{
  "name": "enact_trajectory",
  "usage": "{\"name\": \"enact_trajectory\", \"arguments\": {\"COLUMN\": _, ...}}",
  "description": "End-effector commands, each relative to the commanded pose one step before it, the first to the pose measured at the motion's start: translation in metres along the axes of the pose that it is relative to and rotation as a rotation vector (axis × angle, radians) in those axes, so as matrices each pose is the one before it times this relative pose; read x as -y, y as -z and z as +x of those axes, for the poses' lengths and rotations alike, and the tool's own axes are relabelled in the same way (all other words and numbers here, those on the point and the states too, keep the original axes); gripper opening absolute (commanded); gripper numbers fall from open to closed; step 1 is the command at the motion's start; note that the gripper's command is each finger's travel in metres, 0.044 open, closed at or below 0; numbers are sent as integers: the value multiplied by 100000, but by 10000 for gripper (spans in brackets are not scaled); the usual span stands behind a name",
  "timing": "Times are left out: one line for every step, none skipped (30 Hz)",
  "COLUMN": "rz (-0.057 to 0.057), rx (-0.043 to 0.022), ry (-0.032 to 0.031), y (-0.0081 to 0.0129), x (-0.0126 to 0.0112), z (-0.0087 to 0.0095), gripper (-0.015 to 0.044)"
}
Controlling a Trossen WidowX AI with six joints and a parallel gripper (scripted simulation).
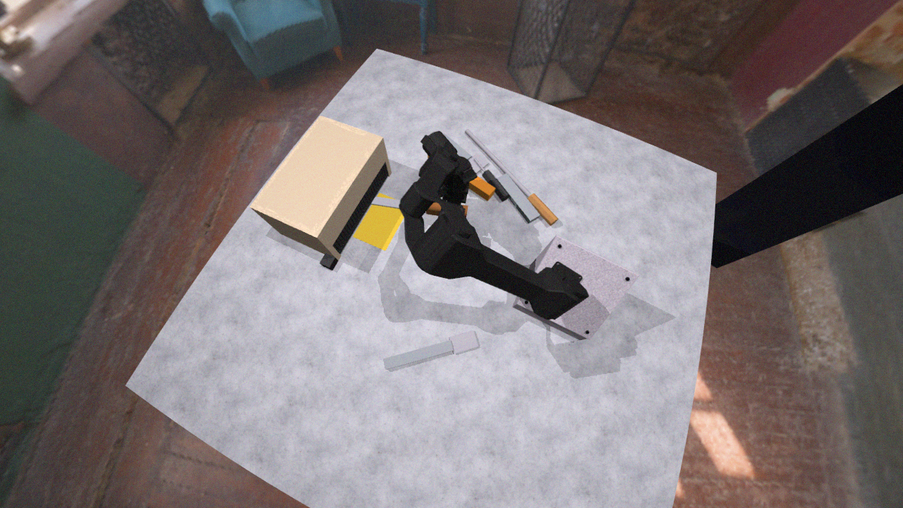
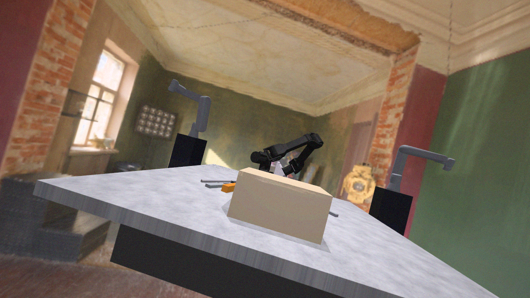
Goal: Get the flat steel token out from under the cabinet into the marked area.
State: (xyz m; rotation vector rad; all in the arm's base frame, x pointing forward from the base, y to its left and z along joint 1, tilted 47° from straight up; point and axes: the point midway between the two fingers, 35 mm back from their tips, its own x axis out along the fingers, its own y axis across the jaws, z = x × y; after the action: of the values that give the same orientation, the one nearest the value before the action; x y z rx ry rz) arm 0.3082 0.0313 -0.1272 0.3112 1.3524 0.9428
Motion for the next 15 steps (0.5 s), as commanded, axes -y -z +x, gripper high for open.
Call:
{"name": "enact_trajectory", "arguments": {"rz": -44, "rx": -162, "ry": 245, "y": -761, "x": 83, "z": 14, "gripper": 0}}
{"name": "enact_trajectory", "arguments": {"rz": -4, "rx": 5, "ry": -3, "y": -146, "x": -3, "z": -3, "gripper": 0}}
{"name": "enact_trajectory", "arguments": {"rz": -4, "rx": 5, "ry": -3, "y": -146, "x": -3, "z": -3, "gripper": 0}}
{"name": "enact_trajectory", "arguments": {"rz": -4, "rx": 5, "ry": -3, "y": -136, "x": -3, "z": -3, "gripper": 0}}
{"name": "enact_trajectory", "arguments": {"rz": -4, "rx": 5, "ry": -2, "y": -136, "x": -3, "z": -3, "gripper": 0}}
{"name": "enact_trajectory", "arguments": {"rz": -4, "rx": 5, "ry": -2, "y": -136, "x": -3, "z": -3, "gripper": 0}}
{"name": "enact_trajectory", "arguments": {"rz": -4, "rx": 5, "ry": -2, "y": -137, "x": -3, "z": -3, "gripper": 0}}
{"name": "enact_trajectory", "arguments": {"rz": -4, "rx": 5, "ry": -2, "y": -137, "x": -3, "z": -3, "gripper": 0}}
{"name": "enact_trajectory", "arguments": {"rz": -4, "rx": 5, "ry": -2, "y": -137, "x": -3, "z": -3, "gripper": 0}}
{"name": "enact_trajectory", "arguments": {"rz": -4, "rx": 5, "ry": -2, "y": -137, "x": -3, "z": -3, "gripper": 0}}
{"name": "enact_trajectory", "arguments": {"rz": -4, "rx": 5, "ry": -2, "y": -137, "x": -3, "z": -3, "gripper": 0}}
{"name": "enact_trajectory", "arguments": {"rz": -4, "rx": 5, "ry": -2, "y": -137, "x": -3, "z": -3, "gripper": 0}}
{"name": "enact_trajectory", "arguments": {"rz": -4, "rx": 5, "ry": -2, "y": -137, "x": -3, "z": -3, "gripper": 0}}
{"name": "enact_trajectory", "arguments": {"rz": -4, "rx": 5, "ry": -2, "y": -137, "x": -3, "z": -3, "gripper": 0}}
{"name": "enact_trajectory", "arguments": {"rz": -4, "rx": 5, "ry": -2, "y": -137, "x": -3, "z": -3, "gripper": 0}}
